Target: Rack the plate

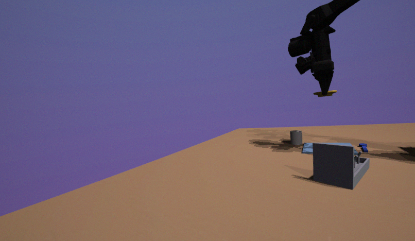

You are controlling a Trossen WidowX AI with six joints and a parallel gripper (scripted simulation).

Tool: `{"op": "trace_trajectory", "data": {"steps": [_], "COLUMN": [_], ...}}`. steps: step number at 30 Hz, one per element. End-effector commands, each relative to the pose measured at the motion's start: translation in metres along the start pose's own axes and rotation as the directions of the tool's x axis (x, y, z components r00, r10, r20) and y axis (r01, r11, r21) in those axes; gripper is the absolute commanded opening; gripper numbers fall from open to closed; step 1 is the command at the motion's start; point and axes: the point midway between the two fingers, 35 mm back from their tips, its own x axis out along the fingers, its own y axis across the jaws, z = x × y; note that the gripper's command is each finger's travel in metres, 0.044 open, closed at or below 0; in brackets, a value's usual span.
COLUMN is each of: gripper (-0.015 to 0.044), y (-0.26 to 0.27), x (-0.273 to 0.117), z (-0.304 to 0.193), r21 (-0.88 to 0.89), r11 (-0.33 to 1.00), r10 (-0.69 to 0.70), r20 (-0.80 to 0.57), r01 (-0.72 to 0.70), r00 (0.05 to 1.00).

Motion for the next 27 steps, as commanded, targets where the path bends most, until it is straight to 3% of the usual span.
{"op": "trace_trajectory", "data": {"steps": [1, 10, 18, 27], "gripper": [0.0, 0.0, 0.0, 0.0], "y": [0.035, 0.144, 0.148, 0.163], "x": [-0.004, -0.003, 0.0, 0.041], "z": [-0.005, -0.056, -0.055, -0.026], "r21": [0.053, 0.325, 0.323, 0.202], "r11": [0.999, 0.946, 0.946, 0.95], "r10": [0.004, 0.015, 0.031, 0.229], "r20": [0.0, -0.004, -0.001, 0.059], "r01": [-0.004, -0.013, -0.029, -0.236], "r00": [1.0, 1.0, 1.0, 0.972]}}
